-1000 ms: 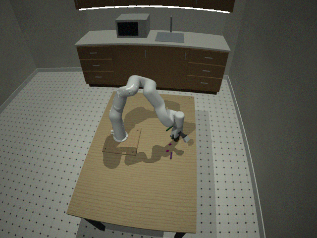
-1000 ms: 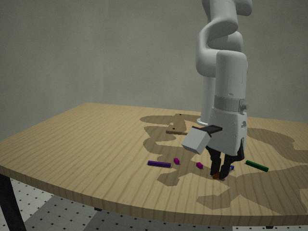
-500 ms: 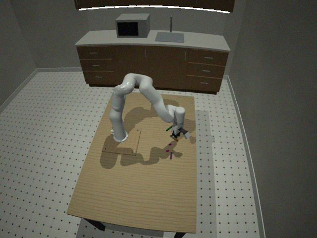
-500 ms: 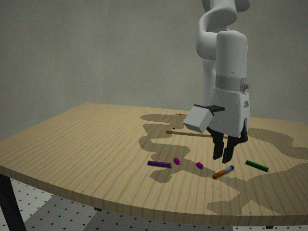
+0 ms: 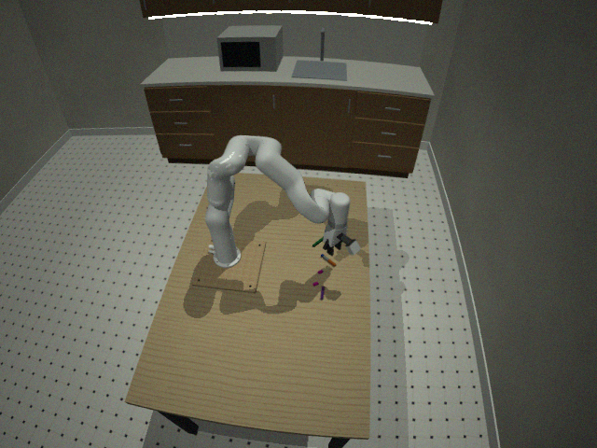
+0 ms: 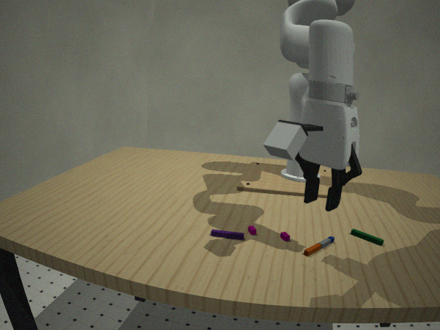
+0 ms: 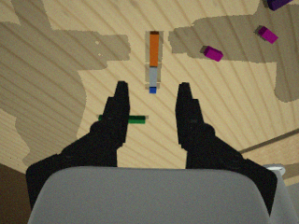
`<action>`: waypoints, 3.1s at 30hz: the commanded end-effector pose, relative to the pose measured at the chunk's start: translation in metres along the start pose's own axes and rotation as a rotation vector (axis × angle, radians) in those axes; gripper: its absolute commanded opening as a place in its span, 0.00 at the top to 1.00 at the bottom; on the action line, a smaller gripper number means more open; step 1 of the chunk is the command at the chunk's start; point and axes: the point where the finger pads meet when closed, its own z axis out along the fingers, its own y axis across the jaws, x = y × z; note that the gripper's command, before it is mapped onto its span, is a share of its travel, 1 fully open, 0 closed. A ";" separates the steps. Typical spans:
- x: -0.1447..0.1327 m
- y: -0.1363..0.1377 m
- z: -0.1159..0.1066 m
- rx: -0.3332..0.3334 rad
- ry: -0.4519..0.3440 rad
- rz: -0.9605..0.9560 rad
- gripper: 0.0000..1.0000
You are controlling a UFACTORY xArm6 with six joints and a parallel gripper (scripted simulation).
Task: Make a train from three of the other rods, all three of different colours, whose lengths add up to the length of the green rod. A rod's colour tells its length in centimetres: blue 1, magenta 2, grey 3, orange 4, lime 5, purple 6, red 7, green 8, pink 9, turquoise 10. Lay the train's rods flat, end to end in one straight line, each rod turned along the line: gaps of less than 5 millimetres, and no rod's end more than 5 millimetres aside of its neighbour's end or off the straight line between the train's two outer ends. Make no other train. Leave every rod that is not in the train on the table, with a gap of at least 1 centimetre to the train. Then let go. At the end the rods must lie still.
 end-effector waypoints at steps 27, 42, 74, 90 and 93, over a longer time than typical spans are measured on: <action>0.001 -0.001 -0.014 0.003 0.003 0.000 0.00; 0.001 -0.001 -0.076 0.003 0.003 0.000 0.00; 0.001 -0.001 -0.090 0.003 0.003 0.000 0.00; 0.001 -0.001 -0.090 0.003 0.003 0.000 0.00; 0.001 -0.001 -0.090 0.003 0.003 0.000 0.00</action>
